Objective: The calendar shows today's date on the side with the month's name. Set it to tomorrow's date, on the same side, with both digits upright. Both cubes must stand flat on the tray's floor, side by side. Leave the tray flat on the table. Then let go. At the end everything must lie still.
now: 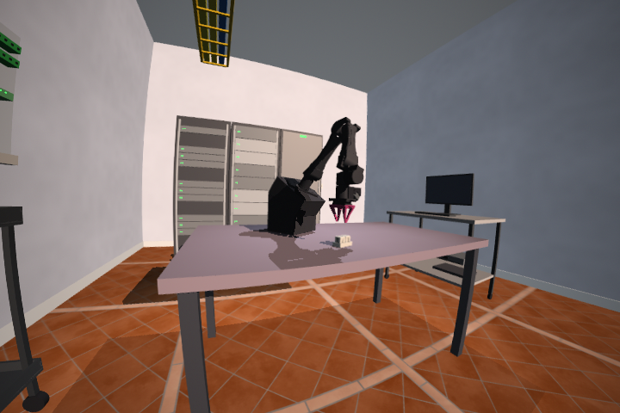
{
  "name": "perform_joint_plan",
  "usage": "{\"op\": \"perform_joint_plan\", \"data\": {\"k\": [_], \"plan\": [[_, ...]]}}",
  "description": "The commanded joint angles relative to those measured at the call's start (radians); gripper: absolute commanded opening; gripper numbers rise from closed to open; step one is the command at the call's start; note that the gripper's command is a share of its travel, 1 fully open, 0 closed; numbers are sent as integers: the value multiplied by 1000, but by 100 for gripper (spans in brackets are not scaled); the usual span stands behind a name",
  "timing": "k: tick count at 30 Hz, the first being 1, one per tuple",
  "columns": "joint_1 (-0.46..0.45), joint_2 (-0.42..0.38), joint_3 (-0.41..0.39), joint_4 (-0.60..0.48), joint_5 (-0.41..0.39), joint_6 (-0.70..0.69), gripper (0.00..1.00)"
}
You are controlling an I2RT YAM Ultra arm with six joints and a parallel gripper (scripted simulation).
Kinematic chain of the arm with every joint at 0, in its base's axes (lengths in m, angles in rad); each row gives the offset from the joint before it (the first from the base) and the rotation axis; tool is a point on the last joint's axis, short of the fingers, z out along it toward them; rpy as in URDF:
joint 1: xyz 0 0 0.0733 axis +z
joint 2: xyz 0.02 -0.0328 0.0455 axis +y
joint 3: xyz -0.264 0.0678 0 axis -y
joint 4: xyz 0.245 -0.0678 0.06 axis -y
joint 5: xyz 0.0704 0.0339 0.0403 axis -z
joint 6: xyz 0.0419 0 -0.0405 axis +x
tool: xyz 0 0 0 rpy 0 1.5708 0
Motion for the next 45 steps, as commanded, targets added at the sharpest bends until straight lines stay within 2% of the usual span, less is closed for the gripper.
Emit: {"op": "perform_joint_plan", "data": {"k": [1, 32, 45], "plan": [[0, 16, -7, 1, 1, -6, 47], [8, 29, -21, 29, 5, 7, 47], [27, 84, -18, 92, 15, 24, 47]]}}
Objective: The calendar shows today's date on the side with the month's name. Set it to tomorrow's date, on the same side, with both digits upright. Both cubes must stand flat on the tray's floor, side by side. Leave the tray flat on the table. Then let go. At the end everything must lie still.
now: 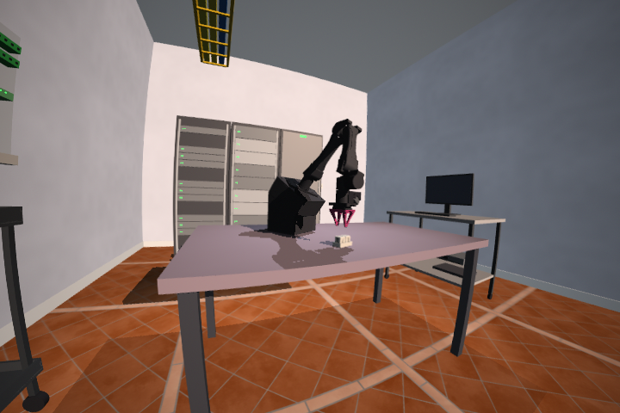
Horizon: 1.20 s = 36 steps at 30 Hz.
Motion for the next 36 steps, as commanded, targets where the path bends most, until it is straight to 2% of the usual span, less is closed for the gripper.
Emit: {"op": "perform_joint_plan", "data": {"k": [1, 19, 36], "plan": [[6, 31, -15, 29, 7, 13, 47], [25, 107, 12, 109, 16, 33, 47], [34, 130, 27, 119, 17, 37, 47]]}}
